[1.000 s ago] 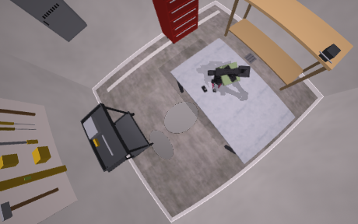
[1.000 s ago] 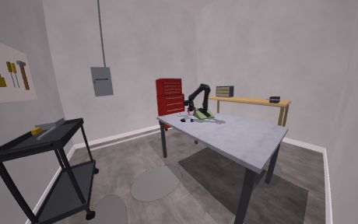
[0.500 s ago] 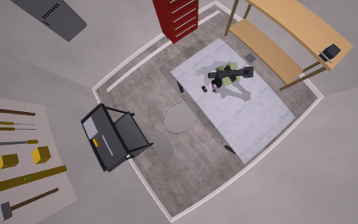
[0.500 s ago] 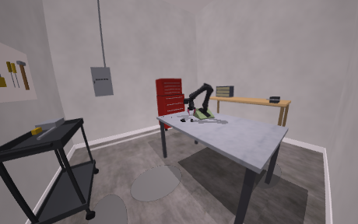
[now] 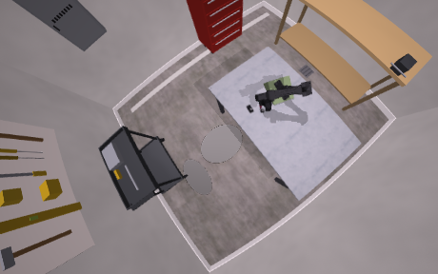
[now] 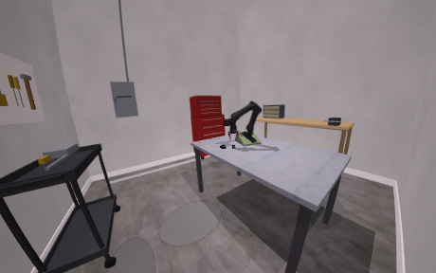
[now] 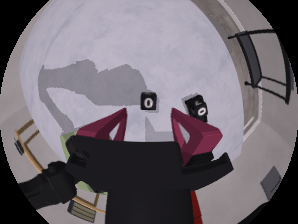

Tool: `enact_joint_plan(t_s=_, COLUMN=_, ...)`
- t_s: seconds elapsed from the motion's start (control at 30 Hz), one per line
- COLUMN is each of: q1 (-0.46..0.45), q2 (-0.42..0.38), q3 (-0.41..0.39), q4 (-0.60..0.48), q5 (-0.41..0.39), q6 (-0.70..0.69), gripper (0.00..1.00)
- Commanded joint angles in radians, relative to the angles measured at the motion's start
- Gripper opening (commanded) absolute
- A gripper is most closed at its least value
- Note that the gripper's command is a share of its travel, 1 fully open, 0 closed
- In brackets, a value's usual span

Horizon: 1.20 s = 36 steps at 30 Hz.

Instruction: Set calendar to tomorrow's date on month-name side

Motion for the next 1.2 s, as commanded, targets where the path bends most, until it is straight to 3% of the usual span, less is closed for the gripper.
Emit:
enact_joint_plan(t_s=0.0, q1=0.003, q2=-0.003, q3=0.012, q4=-0.023, q5=0.032, q6=0.025, gripper=0.64)
enact_joint_plan(t_s=0.2, q1=0.11, q2=0.006, q3=0.096, q4=-0.089, q5=0.201, q6=0.12, gripper=0.64)
enact_joint_plan(t_s=0.33, q1=0.13, q2=0.007, q3=0.111, q4=-0.101, q5=0.232, q6=0.137, gripper=0.64)
enact_joint_plan(t_s=0.37, q1=0.13, q2=0.007, q3=0.111, q4=-0.101, q5=0.232, q6=0.137, gripper=1.0)
enact_joint_plan(t_s=1.17, q1=0.122, q2=0.008, q3=0.122, q4=-0.115, q5=0.231, q6=0.135, gripper=1.0)
